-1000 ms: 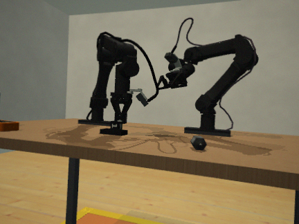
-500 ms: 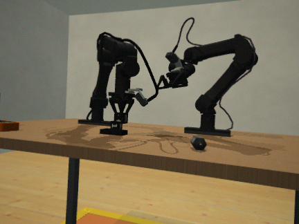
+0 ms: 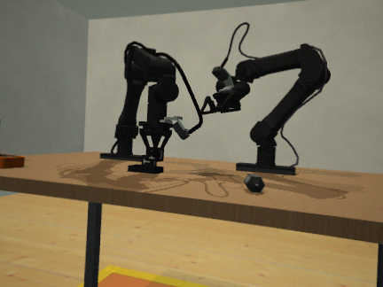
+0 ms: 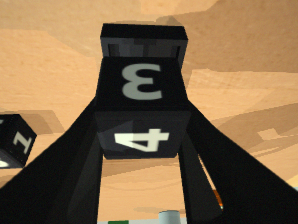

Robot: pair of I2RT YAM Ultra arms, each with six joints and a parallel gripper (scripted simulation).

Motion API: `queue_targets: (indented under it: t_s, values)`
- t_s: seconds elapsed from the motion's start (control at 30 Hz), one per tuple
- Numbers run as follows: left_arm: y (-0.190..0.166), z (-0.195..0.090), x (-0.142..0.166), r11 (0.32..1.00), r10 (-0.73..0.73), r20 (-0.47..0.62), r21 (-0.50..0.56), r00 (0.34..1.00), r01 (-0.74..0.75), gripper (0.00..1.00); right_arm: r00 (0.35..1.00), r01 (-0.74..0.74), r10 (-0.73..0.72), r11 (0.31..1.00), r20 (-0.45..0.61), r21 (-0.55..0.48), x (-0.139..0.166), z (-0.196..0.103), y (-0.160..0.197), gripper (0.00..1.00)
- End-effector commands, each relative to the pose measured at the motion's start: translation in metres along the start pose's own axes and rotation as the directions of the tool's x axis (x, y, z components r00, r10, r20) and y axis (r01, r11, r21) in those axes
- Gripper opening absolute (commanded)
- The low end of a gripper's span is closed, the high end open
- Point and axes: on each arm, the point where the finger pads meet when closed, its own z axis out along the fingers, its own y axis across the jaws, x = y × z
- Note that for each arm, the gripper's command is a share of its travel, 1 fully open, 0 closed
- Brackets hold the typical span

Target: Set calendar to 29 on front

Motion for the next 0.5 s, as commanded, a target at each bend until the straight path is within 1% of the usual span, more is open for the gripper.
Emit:
queue_targets:
  t_s: [0.0,0.07,0.17,0.47]
  values:
    - [-0.002,-0.004,-0.012,1.000,-0.024,0.033,0.007,0.999,0.024,1.00,0.998,-0.007,0.005,0.999,0.058,0.039,-0.010,-0.012,-0.011,0.35]
    - [-0.002,-0.004,-0.012,1.000,-0.024,0.033,0.007,0.999,0.024,1.00,0.998,0.004,-0.007,0.999,0.063,0.047,-0.007,-0.008,-0.013,0.35]
    - [-0.002,-0.004,-0.012,1.000,-0.024,0.033,0.007,0.999,0.024,1.00,1.000,-0.003,0.003,1.000,0.028,0.022,0.005,-0.002,-0.007,0.35]
    - [-0.002,-0.004,-0.012,1.000,-0.024,0.033,0.007,0.999,0.024,1.00,0.999,-0.005,0.004,1.000,0.036,0.030,0.003,-0.005,-0.009,0.35]
